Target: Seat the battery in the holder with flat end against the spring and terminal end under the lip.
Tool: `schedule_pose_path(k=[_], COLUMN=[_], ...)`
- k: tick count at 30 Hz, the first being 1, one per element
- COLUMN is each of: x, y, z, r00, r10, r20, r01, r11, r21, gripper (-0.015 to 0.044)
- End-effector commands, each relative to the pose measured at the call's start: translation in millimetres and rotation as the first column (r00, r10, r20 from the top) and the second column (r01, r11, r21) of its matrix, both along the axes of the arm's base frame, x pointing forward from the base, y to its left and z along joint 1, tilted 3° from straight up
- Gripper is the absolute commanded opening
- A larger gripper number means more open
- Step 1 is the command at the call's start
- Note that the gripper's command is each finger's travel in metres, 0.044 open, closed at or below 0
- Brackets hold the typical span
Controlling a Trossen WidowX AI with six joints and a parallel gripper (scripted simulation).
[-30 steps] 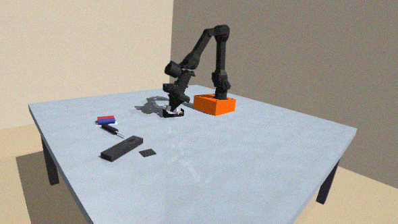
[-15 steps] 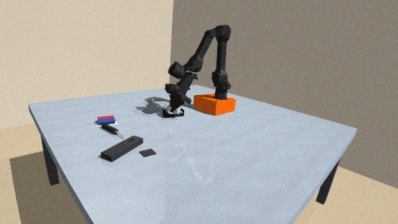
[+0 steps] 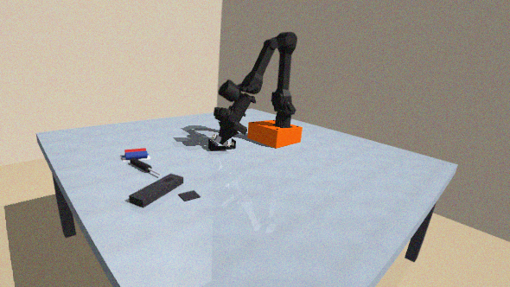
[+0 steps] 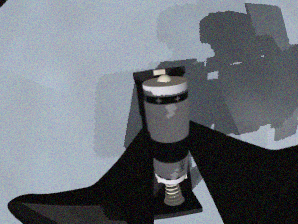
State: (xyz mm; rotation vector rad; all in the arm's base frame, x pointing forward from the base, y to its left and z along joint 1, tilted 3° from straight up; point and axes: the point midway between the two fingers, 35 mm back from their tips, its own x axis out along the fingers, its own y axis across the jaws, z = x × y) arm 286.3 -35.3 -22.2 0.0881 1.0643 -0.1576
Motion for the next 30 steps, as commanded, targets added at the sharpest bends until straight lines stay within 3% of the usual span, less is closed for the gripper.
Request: schedule_pose_path(k=[1,30], x=[-5,-16], y=[1,3], z=[-1,-4], r00=[1.0,0.999], r10=[0.005,0.003], r20=[-0.001,-0.042], r01=[-0.005,-0.003], r11=[1.0,1.0], r21=[0.0,0.008], gripper=[0.0085,0.0085])
